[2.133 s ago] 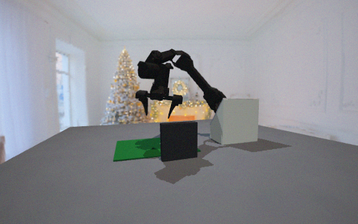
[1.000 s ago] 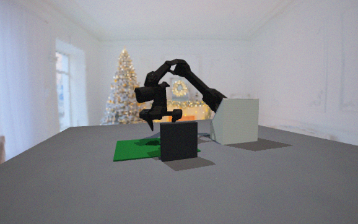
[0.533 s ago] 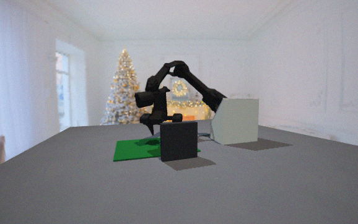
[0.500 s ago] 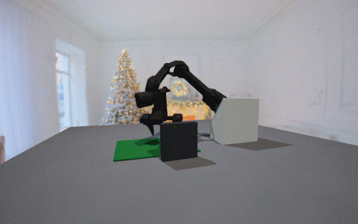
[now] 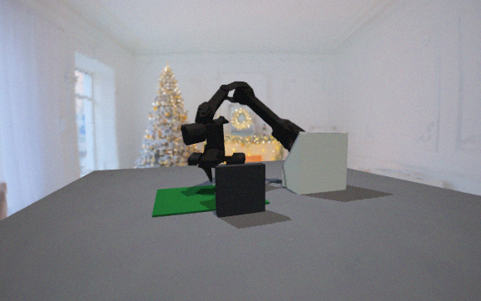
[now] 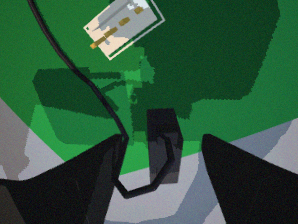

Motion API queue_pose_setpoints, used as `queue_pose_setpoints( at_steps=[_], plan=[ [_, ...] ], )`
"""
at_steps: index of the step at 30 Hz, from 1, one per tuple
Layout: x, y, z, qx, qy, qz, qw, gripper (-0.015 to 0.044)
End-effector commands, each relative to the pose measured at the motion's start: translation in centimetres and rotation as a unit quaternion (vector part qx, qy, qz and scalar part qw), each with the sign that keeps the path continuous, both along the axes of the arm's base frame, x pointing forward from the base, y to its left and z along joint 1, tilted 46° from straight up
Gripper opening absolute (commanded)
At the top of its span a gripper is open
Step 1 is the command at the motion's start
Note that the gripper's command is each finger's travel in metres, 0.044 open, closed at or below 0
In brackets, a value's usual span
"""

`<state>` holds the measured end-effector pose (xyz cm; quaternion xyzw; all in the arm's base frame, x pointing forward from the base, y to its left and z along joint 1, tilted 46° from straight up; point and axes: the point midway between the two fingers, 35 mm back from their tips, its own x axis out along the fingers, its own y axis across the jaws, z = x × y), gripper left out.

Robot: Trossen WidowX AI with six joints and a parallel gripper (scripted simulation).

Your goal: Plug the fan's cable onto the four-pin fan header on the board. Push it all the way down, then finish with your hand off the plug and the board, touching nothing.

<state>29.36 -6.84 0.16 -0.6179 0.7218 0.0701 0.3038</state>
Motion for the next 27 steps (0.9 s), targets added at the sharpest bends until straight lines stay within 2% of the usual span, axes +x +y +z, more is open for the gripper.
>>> queue_pose_setpoints(
  at_steps=[1, 22, 25, 27],
  plan=[
    [0.03, 0.01, 0.04, 0.000, -0.001, 0.000, 1.000, 0.0209],
    [0.03, 0.01, 0.04, 0.000, -0.001, 0.000, 1.000, 0.0069],
    [0.08, 0.36, 0.31, 0.001, -0.001, 0.000, 1.000, 0.0000],
    [0.14, 0.82, 0.67, 0.002, 0.000, 0.001, 1.000, 0.0000]
  ],
)
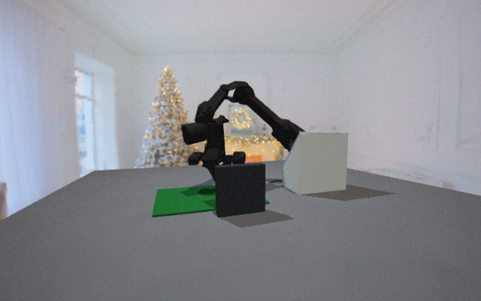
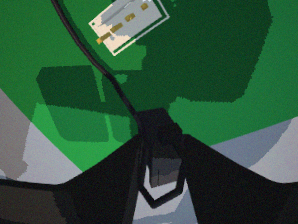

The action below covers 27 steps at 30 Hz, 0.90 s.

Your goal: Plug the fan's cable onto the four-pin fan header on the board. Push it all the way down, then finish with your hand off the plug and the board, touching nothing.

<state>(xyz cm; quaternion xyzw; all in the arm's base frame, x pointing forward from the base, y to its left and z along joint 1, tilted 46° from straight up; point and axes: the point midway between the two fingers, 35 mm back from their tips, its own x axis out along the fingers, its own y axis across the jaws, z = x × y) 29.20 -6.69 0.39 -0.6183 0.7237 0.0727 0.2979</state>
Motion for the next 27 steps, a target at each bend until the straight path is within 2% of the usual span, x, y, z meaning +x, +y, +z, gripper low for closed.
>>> queue_pose_setpoints(
  at_steps=[1, 27],
  plan=[
    [0.3, 0.9, 0.6, 0.004, -0.006, 0.001, 1.000, 0.0000],
    [-0.1, 6.7, 6.2, 0.003, -0.001, 0.004, 1.000, 0.0000]
  ],
)
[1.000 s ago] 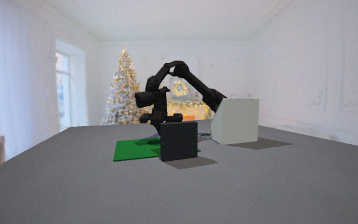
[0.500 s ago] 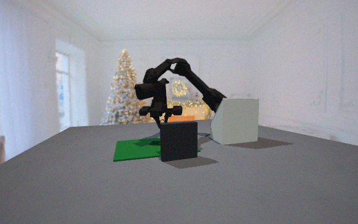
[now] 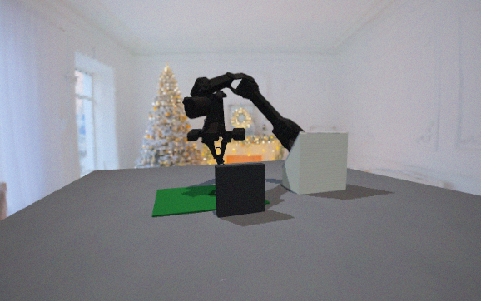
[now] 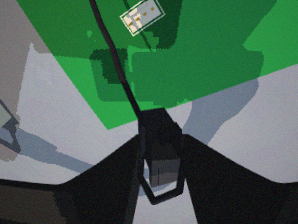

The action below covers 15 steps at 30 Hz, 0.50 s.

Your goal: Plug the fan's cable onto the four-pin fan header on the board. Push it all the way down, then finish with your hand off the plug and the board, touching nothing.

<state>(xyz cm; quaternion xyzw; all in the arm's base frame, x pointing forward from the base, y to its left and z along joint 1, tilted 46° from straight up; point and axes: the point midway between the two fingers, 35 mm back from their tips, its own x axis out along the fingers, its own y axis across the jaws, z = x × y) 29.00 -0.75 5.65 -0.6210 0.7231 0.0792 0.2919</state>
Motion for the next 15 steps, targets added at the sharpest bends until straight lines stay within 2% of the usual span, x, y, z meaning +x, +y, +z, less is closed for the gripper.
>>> queue_pose_setpoints(
  at_steps=[1, 7, 15],
  plan=[
    [0.0, 0.9, 1.2, 0.002, -0.009, -0.001, 1.000, 0.0000],
    [0.1, 1.1, 1.4, 0.004, -0.018, -0.007, 1.000, 0.0000],
    [1.5, 1.5, 1.0, 0.037, -0.130, -0.073, 0.988, 0.0000]
  ],
)
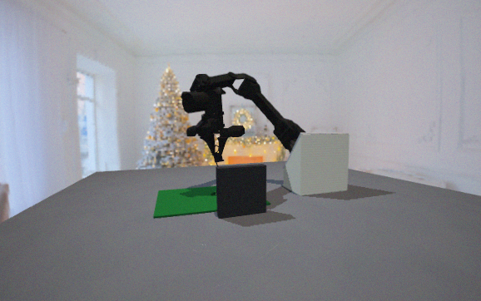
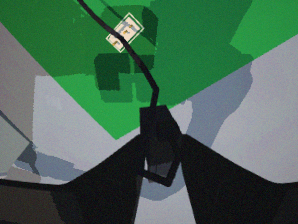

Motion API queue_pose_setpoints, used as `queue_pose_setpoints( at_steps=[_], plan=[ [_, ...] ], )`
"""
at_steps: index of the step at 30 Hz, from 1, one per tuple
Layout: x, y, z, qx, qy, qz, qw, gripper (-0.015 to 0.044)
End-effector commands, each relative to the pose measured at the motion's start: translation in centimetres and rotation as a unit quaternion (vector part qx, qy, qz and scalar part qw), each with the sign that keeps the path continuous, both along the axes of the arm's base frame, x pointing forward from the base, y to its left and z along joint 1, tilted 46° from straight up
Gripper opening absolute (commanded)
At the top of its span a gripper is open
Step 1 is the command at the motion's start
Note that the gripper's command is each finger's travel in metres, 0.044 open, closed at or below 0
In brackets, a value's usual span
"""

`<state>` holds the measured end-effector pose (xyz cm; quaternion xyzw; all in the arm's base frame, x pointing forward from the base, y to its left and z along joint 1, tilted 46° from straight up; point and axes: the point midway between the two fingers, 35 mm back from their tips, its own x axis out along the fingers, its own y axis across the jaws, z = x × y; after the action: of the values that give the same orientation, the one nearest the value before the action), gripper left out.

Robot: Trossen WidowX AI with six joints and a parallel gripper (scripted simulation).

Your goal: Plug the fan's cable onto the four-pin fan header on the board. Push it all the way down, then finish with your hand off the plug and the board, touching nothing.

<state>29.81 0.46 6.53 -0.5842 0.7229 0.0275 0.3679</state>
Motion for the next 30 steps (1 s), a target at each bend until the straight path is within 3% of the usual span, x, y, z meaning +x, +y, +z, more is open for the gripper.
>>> queue_pose_setpoints(
  at_steps=[1, 15, 30],
  plan=[
    [0.9, 0.3, 0.1, 0.020, -0.061, -0.034, 0.997, 0.0000],
    [3.9, 1.0, -0.1, 0.082, -0.248, -0.157, 0.953, 0.0000],
    [4.0, 0.6, -1.4, 0.122, -0.257, -0.176, 0.943, 0.0000]
  ],
)
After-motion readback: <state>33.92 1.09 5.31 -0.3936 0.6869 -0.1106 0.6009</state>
